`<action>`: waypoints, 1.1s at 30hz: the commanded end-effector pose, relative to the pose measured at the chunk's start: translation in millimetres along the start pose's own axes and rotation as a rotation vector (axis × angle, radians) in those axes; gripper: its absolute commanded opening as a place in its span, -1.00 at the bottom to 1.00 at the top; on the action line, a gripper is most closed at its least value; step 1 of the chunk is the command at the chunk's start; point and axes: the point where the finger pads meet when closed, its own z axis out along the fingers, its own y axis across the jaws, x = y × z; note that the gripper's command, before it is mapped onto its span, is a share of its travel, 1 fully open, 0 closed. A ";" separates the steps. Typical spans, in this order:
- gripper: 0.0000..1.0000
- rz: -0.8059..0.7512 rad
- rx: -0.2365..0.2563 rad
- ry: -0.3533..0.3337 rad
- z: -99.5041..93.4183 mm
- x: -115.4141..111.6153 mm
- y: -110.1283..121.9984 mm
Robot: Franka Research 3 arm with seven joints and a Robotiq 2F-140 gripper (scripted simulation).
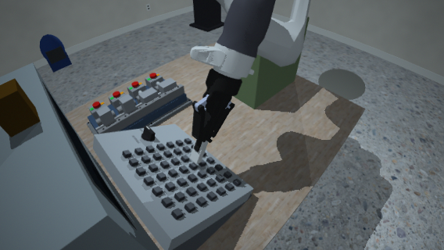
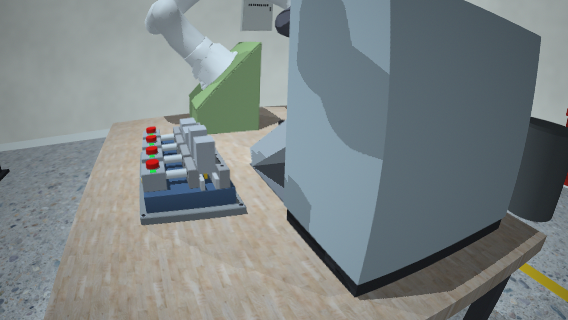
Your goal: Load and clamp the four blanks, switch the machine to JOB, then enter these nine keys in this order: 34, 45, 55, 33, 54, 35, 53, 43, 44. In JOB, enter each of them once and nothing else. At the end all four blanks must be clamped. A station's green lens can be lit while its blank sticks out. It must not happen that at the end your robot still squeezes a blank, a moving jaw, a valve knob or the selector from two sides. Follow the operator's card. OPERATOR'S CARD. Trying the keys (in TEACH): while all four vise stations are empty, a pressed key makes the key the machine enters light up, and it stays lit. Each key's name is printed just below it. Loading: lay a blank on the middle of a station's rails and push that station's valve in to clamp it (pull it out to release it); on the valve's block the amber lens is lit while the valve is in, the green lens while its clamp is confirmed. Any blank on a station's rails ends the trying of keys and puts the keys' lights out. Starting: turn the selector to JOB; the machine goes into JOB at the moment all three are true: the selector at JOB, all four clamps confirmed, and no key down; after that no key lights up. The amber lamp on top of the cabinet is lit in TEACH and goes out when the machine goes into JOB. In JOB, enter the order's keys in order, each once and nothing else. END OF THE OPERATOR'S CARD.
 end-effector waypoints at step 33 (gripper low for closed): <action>-1.00 0.011 0.003 -0.004 6.8 -1.6 -1.0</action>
